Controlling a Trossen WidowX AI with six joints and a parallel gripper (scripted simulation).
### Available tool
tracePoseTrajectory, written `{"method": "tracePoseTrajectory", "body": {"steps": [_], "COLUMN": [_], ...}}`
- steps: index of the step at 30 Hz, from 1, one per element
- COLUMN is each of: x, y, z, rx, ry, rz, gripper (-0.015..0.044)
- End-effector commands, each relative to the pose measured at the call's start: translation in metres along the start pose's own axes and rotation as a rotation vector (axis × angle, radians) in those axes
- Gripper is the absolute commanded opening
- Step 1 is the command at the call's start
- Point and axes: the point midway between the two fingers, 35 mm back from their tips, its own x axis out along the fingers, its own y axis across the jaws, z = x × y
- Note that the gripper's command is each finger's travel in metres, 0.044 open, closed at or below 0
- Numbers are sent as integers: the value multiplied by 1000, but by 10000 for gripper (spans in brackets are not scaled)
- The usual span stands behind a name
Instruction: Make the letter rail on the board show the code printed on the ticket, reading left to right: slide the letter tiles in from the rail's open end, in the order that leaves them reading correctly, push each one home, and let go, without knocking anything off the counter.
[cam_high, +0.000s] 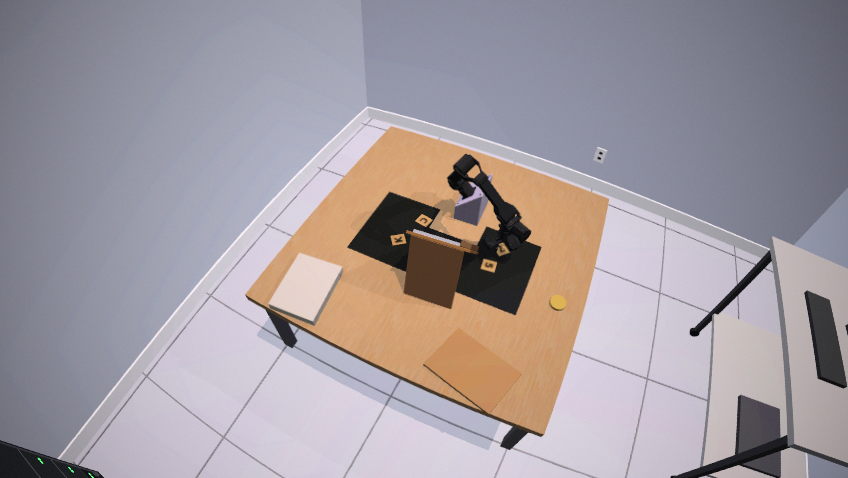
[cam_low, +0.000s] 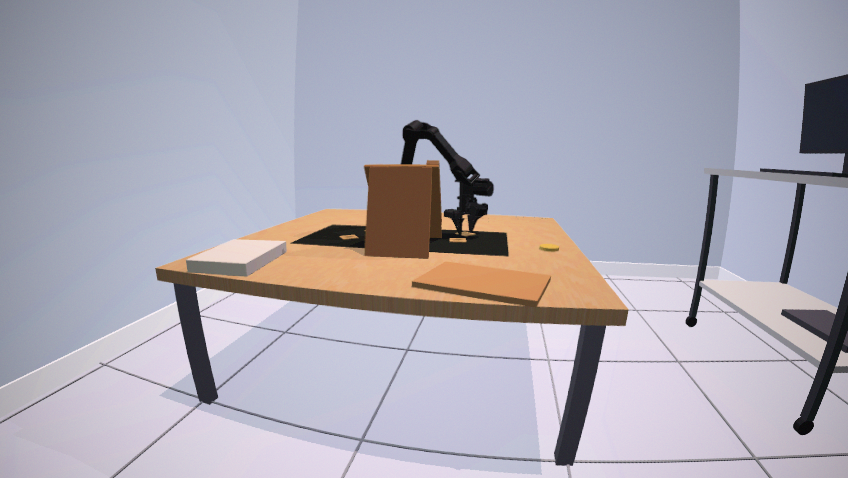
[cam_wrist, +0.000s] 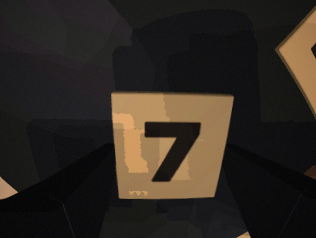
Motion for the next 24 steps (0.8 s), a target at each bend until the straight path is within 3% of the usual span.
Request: {"method": "tracePoseTrajectory", "body": {"steps": [1,24], "x": [-3,-14], "y": [0,0], "z": [0,-1], "rx": [4,3], "ry": [-2,-2], "rz": [4,4], "gripper": [0,0]}}
